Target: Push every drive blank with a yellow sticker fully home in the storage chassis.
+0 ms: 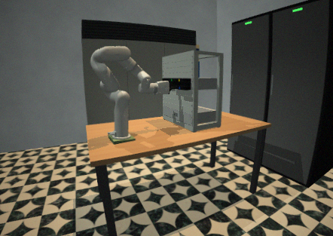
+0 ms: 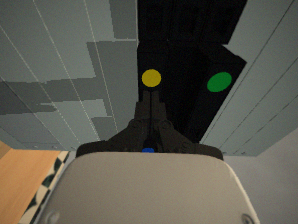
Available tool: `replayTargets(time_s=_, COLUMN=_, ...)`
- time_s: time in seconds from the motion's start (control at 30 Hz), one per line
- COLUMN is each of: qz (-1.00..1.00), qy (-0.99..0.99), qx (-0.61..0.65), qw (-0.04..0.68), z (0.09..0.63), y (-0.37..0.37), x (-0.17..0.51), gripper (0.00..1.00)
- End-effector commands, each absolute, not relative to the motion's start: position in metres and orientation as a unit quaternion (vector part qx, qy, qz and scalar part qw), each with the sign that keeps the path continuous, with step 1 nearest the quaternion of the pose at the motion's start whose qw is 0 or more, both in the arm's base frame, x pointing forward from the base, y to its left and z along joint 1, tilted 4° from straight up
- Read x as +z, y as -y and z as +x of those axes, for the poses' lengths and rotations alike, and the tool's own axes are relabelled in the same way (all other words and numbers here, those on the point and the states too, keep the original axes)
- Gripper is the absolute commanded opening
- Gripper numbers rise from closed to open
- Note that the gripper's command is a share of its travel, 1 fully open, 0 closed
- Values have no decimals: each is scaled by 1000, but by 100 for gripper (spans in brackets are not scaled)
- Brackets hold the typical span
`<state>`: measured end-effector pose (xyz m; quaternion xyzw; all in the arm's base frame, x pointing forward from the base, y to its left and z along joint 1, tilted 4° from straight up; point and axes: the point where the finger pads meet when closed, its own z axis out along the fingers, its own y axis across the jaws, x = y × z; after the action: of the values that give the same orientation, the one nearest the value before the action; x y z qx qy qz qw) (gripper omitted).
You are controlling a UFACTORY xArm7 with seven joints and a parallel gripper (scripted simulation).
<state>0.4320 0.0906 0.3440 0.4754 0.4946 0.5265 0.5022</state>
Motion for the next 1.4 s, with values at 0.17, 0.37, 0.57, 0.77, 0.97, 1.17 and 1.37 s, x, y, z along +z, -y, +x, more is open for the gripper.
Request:
replayTargets(time_s=0.17, qz=475, qy=-494, qx=528, qw=503, z=439, y=-91, x=346, gripper=0)
replayTargets(time_s=0.37, qz=475, qy=-494, qx=528, qw=503, z=439, y=-91, x=346, gripper=0)
replayTargets(time_s=0.57, qz=475, qy=-494, qx=528, qw=503, z=441, y=-91, x=346, gripper=0)
replayTargets(time_s=0.77, qz=474, qy=-494, qx=528, qw=503, z=442, y=-92, x=347, gripper=0)
replayTargets(time_s=0.97, qz=474, qy=-494, qx=528, qw=503, z=442, y=-92, x=347, gripper=0)
replayTargets(time_s=1.17, qz=475, qy=-494, qx=528, qw=503, z=444, y=-92, x=347, gripper=0)
replayTargets(time_s=1.37, qz=474, qy=-494, qx=528, qw=503, z=445, y=-92, x=347, gripper=0)
